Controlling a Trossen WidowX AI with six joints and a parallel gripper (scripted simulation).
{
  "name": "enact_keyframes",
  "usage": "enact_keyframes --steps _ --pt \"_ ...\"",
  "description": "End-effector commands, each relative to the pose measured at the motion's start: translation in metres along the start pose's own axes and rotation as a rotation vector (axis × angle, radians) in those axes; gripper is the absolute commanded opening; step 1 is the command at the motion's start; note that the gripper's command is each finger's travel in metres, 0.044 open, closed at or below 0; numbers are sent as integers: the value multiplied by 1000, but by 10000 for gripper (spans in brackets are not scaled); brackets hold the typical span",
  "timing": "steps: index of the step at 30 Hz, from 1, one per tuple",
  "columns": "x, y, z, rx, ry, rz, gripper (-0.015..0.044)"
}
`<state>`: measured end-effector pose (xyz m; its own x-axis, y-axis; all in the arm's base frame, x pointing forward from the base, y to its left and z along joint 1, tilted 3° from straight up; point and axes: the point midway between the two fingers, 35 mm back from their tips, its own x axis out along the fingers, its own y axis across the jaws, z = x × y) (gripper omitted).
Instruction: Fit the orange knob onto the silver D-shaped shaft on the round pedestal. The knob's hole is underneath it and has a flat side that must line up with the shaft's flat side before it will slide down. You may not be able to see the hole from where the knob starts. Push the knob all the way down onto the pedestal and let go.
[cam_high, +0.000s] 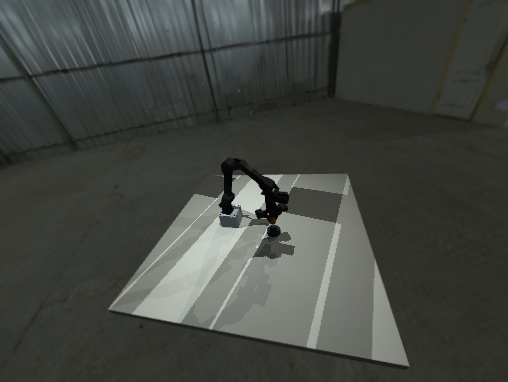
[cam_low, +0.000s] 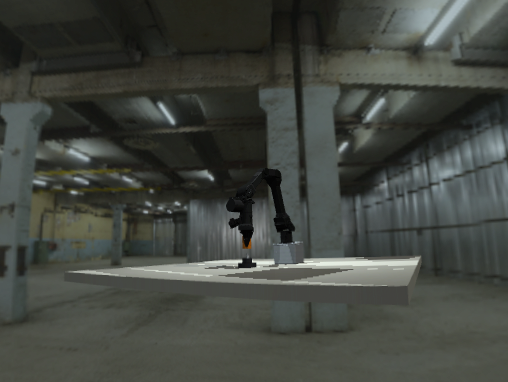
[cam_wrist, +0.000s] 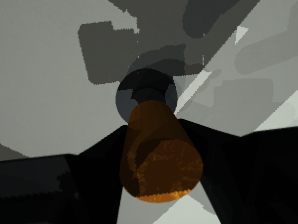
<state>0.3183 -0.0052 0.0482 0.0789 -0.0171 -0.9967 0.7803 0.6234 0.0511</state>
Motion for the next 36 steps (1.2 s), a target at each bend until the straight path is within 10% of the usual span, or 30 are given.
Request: enact_keyframes --steps 1,36 --pt "0 1 0 34 2 5 0" --pt "4 2 1 870 4 4 0"
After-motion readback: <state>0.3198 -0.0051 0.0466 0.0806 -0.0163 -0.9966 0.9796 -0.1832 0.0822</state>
